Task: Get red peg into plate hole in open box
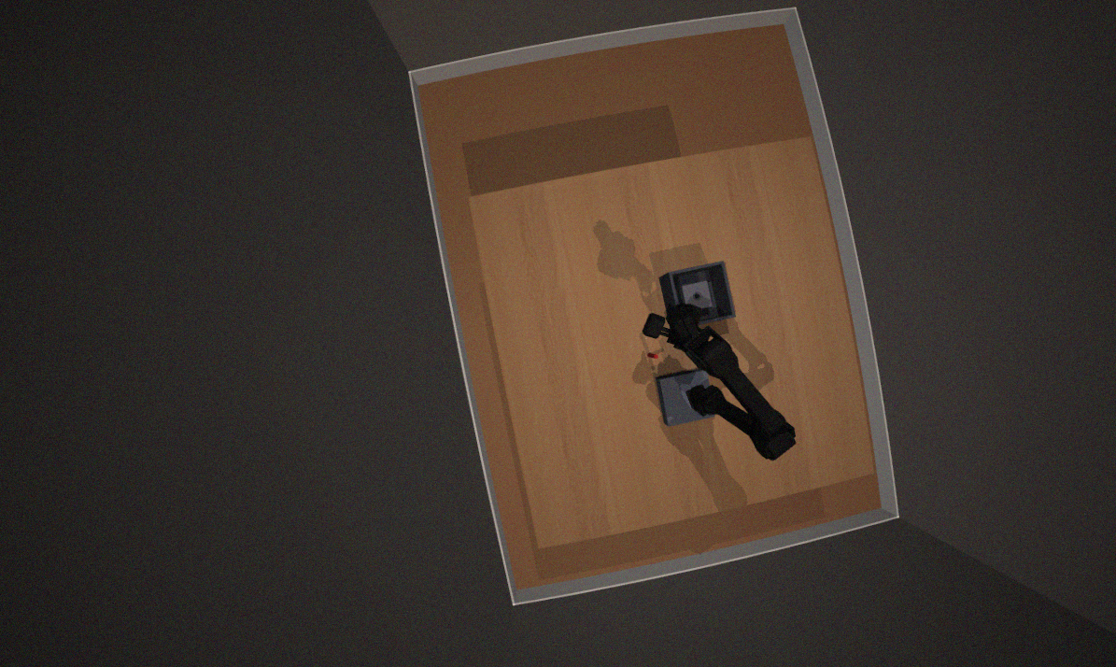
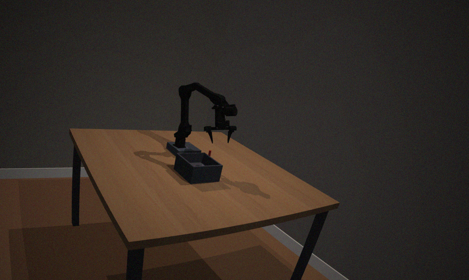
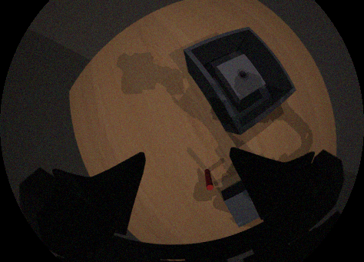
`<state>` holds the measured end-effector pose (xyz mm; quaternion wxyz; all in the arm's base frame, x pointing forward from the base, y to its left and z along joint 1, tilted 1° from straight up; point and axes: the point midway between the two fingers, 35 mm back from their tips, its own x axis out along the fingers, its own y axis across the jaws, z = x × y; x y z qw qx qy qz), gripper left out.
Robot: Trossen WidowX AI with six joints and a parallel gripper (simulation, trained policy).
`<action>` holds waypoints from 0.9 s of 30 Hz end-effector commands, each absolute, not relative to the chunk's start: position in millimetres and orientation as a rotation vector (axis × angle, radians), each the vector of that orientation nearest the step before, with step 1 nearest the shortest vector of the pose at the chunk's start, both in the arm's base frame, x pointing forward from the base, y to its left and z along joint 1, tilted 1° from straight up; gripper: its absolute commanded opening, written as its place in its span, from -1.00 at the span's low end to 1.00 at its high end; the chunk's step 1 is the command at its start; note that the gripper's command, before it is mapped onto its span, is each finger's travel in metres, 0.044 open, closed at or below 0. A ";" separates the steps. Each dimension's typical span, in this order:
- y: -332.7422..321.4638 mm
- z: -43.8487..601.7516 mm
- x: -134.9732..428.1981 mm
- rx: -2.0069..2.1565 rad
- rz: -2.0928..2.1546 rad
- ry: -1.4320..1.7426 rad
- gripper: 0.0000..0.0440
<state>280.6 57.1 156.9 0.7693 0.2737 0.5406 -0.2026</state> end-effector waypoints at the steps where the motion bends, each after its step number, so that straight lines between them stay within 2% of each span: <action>1: 68.1 148.8 261.4 0.590 -0.508 1.250 1.00; 13: 95.3 117.0 204.9 0.510 -0.703 1.439 1.00; 27: 99.8 61.5 191.5 0.421 -0.768 1.450 1.00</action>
